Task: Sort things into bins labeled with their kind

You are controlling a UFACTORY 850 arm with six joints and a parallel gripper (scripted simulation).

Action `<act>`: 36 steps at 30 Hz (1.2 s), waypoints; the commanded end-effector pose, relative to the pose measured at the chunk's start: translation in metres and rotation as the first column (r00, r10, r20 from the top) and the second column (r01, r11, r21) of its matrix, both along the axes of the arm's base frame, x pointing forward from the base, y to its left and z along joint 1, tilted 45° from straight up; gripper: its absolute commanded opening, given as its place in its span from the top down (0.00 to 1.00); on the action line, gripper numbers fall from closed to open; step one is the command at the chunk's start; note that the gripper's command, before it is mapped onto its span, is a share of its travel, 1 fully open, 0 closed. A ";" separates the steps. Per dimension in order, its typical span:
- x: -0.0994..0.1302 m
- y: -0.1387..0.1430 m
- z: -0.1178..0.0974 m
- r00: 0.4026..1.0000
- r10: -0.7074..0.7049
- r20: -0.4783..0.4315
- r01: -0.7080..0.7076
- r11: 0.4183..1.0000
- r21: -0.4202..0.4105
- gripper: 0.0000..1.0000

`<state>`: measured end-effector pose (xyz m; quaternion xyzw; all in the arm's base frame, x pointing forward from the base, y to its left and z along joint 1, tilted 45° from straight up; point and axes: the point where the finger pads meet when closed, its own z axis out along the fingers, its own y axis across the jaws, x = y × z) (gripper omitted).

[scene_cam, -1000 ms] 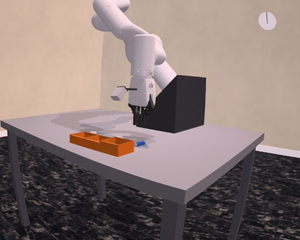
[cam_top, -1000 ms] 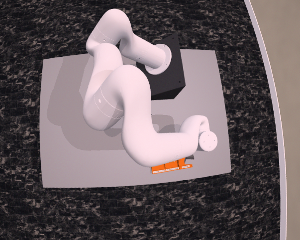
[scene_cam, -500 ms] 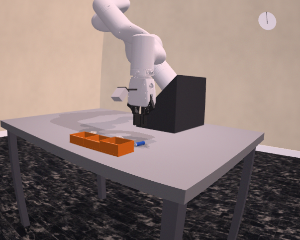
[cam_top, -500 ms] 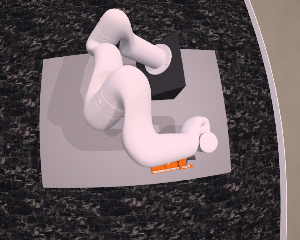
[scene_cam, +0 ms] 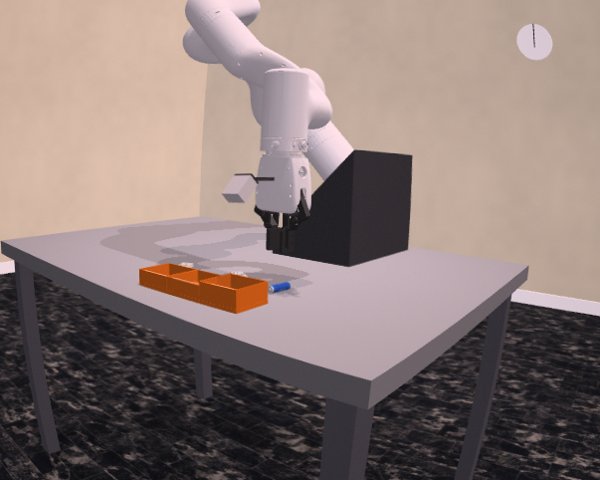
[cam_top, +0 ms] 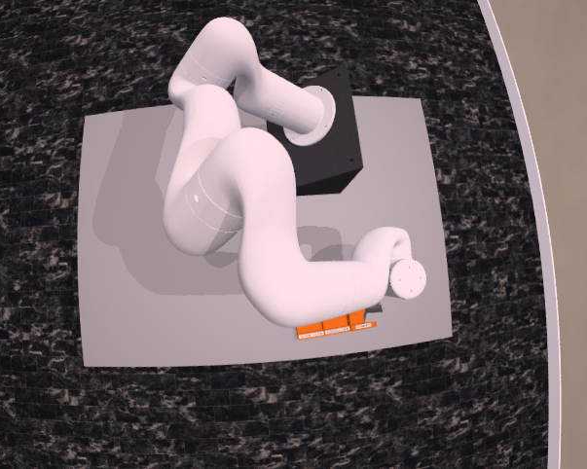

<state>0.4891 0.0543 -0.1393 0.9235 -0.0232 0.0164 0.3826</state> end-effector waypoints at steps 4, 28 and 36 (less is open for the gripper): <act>0.001 -0.002 -0.002 1.000 0.001 0.001 -0.001 1.000 0.001 0.72; 0.002 -0.046 -0.046 1.000 0.001 0.001 -0.001 1.000 0.001 0.72; 0.002 -0.052 -0.052 1.000 0.001 0.001 -0.001 1.000 0.001 0.72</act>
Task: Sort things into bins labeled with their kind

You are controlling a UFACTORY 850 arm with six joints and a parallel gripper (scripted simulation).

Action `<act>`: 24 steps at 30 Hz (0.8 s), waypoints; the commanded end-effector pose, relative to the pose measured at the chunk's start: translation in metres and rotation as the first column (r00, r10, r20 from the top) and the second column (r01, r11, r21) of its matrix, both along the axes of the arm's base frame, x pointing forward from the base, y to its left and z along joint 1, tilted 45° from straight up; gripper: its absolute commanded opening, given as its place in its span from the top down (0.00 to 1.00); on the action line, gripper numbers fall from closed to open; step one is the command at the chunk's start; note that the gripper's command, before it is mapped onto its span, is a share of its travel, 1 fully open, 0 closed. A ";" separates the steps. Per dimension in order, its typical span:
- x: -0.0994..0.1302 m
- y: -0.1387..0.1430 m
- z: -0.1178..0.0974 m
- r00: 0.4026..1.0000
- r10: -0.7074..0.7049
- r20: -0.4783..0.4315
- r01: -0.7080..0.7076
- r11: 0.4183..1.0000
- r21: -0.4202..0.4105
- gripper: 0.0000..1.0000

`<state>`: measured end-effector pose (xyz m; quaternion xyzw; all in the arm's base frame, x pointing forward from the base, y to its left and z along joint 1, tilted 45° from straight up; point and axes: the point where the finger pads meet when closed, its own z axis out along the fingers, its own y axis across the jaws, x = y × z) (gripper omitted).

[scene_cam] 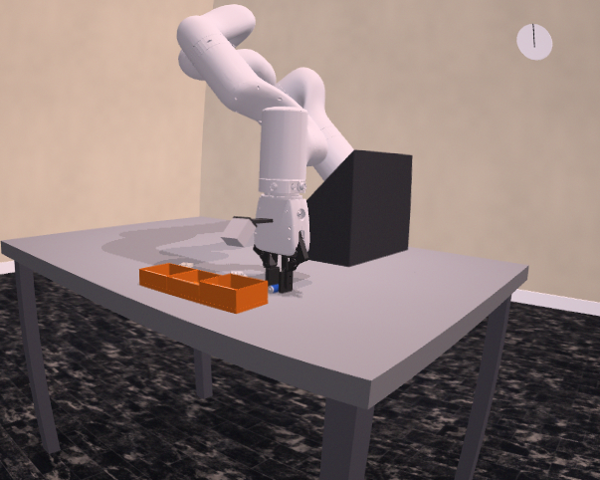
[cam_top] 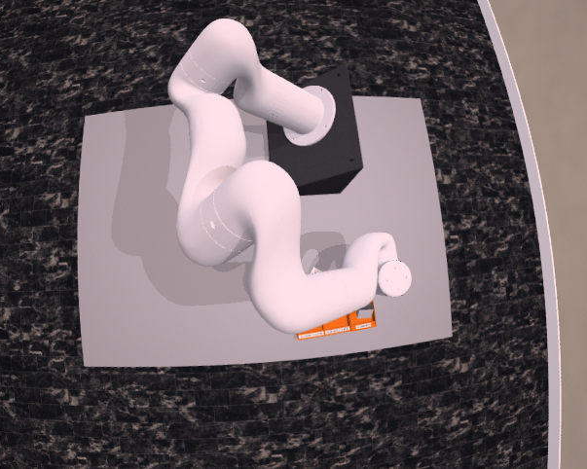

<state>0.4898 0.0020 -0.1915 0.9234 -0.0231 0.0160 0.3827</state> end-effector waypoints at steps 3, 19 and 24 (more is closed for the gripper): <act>0.001 0.000 0.000 1.000 0.001 0.002 -0.001 1.000 0.001 0.72; 0.001 0.001 0.000 1.000 0.001 0.002 -0.001 1.000 0.001 1.00; 0.001 0.001 0.000 1.000 0.001 0.002 -0.001 1.000 0.001 1.00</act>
